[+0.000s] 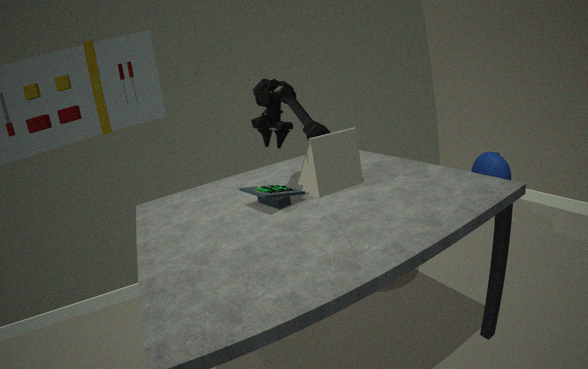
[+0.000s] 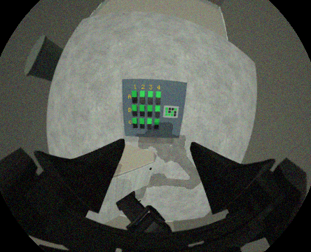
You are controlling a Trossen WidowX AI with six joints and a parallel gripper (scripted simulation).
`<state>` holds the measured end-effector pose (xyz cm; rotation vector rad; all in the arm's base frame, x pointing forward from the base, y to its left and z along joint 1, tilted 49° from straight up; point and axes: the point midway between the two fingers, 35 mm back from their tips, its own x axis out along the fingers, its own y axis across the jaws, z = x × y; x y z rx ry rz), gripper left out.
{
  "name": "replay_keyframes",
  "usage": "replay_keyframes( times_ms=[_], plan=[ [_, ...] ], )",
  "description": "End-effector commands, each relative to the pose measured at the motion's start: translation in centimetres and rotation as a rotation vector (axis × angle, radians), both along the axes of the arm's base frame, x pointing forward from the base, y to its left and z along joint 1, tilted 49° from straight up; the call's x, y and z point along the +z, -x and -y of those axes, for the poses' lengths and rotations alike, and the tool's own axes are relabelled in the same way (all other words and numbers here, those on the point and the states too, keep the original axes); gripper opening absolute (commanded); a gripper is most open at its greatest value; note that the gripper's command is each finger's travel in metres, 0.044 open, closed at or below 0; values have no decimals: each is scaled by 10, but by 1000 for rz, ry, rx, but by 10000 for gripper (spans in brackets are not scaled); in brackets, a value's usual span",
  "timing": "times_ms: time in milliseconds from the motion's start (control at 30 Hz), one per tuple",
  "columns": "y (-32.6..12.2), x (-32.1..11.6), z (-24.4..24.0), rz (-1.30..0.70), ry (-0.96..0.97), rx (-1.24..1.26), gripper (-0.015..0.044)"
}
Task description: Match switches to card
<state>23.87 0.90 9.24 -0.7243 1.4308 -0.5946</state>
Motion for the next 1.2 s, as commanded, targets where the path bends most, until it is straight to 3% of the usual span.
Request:
replay_keyframes(
  times_ms=[0, 267, 467, 600, 1167],
  plan=[
    [-1, -2, 1, 0, -2, 0, 374],
    [-44, -54, 66, 17, -20, 20, 164],
    [-45, -57, 69, 18, -19, 22, 6],
    [-47, -77, 92, 33, -20, 39, 0],
    [-48, -91, 107, 34, -18, 40, 0]
  ],
)
